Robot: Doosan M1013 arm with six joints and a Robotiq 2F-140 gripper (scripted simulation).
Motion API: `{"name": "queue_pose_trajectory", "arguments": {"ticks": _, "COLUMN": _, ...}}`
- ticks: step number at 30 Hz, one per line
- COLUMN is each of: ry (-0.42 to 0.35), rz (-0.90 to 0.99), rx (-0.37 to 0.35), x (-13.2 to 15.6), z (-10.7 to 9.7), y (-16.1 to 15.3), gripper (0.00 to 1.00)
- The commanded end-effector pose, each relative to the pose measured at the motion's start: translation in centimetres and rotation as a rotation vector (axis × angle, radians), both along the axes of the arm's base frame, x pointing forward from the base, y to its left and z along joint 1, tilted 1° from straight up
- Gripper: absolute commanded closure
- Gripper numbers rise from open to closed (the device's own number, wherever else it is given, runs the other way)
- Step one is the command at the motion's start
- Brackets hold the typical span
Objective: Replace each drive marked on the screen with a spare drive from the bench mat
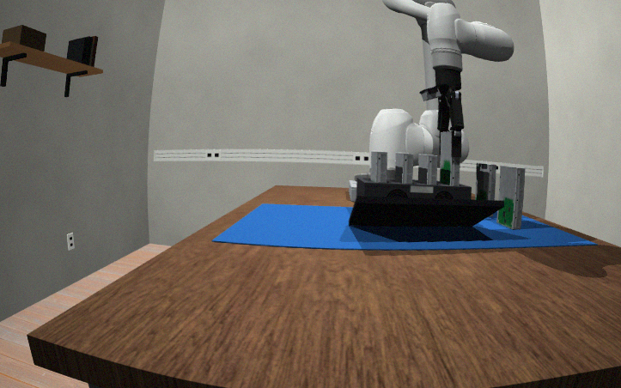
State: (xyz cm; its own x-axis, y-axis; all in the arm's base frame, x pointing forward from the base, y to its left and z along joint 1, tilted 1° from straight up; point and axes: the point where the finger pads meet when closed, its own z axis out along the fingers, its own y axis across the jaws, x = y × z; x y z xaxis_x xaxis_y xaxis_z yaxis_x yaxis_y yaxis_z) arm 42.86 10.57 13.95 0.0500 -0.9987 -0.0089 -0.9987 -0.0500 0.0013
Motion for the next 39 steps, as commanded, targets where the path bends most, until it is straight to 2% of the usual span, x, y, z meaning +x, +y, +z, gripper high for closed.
{"name": "queue_pose_trajectory", "arguments": {"ticks": 1, "ry": -0.001, "rz": 0.000, "rx": 0.001, "x": 0.04, "z": 0.05, "y": 0.01, "gripper": 0.90}}
{"name": "queue_pose_trajectory", "arguments": {"ticks": 39, "ry": -0.001, "rz": 0.000, "rx": 0.001, "x": 0.04, "z": -0.67, "y": 0.02, "gripper": 0.90}}
